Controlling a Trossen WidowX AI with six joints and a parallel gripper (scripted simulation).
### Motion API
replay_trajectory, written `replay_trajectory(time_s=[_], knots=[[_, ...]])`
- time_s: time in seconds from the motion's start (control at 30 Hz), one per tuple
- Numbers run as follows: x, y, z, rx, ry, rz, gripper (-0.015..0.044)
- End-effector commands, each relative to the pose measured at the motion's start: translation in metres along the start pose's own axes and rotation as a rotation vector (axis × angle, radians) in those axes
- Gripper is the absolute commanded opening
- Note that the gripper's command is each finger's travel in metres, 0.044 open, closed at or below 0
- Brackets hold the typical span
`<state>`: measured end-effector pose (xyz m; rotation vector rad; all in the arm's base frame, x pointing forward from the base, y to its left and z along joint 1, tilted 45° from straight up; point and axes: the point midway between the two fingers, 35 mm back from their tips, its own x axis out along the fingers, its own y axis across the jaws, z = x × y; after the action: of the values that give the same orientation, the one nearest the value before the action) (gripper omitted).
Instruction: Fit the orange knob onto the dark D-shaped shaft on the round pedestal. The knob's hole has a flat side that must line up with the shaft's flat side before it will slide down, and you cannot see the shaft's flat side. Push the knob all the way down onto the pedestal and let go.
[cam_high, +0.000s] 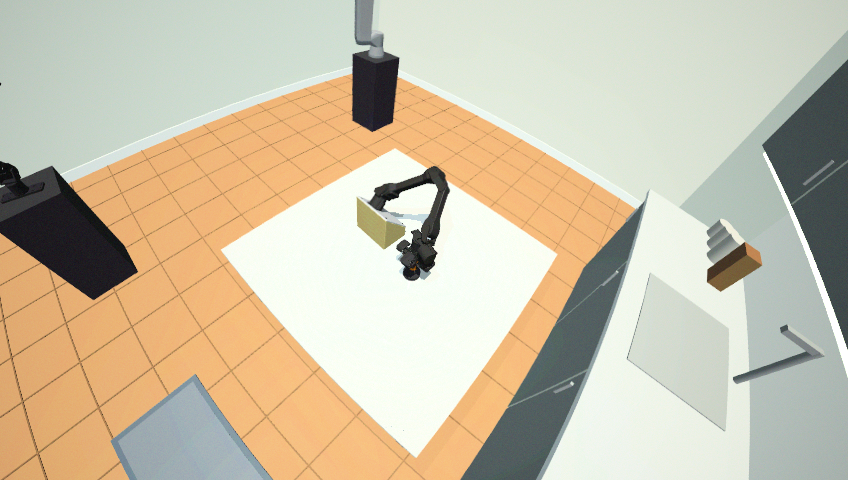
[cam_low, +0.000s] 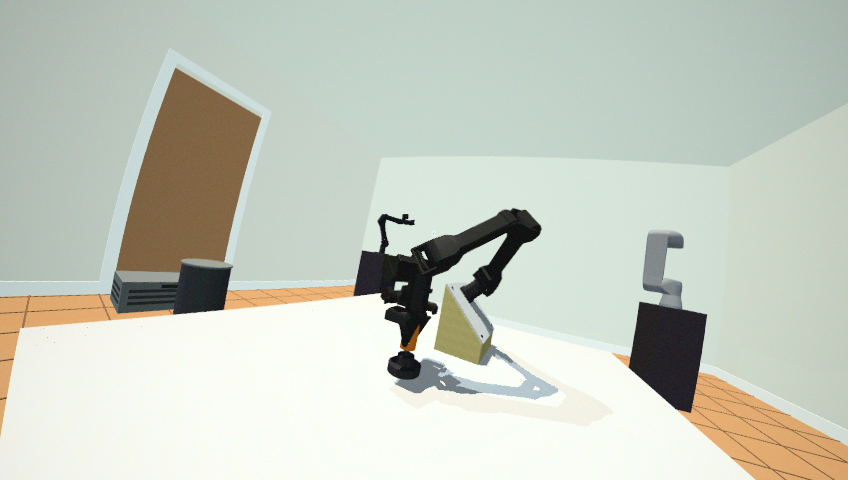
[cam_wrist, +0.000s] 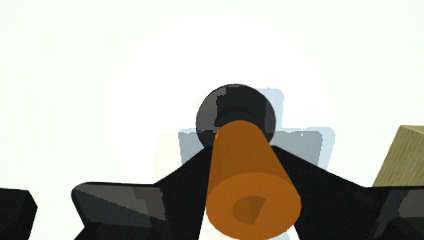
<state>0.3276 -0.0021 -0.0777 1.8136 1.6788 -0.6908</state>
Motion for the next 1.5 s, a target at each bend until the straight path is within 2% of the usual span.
replay_trajectory(time_s=[0.0, 0.67, 0.9, 1.47], knots=[[0.0002, 0.0007, -0.0001, 0.004, 0.001, 0.001, 0.0000], [-0.0043, 0.0011, -0.0006, 0.004, 0.001, 0.001, 0.0000], [-0.0030, 0.0013, 0.0001, 0.203, 0.001, 0.001, 0.0000], [0.0002, 0.0004, -0.0004, 0.213, 0.002, 0.000, 0.0000]])
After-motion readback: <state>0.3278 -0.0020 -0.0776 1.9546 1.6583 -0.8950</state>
